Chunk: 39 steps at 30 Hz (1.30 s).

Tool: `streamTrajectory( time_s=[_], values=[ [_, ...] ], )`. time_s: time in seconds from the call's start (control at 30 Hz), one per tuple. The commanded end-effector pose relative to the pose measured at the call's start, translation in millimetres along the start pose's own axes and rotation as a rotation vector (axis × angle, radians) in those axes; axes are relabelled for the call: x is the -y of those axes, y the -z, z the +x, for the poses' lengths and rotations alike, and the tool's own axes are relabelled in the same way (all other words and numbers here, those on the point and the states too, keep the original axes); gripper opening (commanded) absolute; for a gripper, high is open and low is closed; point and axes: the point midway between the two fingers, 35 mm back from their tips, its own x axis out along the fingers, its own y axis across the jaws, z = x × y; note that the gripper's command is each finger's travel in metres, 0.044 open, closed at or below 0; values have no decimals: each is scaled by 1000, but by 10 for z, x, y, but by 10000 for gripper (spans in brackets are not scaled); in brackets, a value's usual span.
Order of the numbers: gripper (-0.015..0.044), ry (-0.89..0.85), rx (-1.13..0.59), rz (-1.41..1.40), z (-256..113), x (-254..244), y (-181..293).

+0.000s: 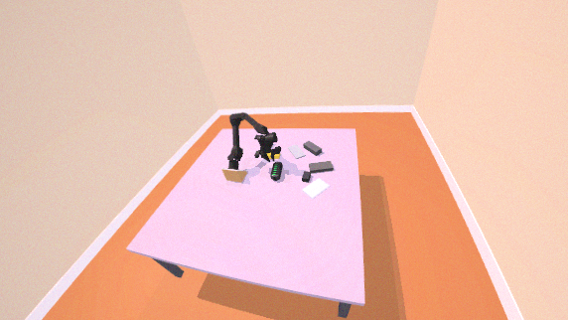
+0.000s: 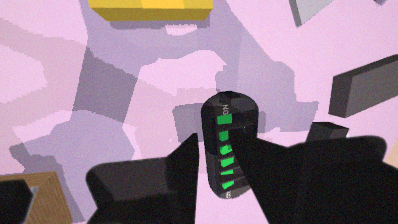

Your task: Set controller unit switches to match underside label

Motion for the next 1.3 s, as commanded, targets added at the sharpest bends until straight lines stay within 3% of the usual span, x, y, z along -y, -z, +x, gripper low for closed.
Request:
streamTrajectory(
  time_s=[0.0, 0.27, 1.27],
  values=[
    [236, -78, -52, -21, -76, 227, -42],
    [440, -192, -115, -38, -141, 441, -80],
    [440, -190, -114, -36, 279, 378, -102]
  ],
)
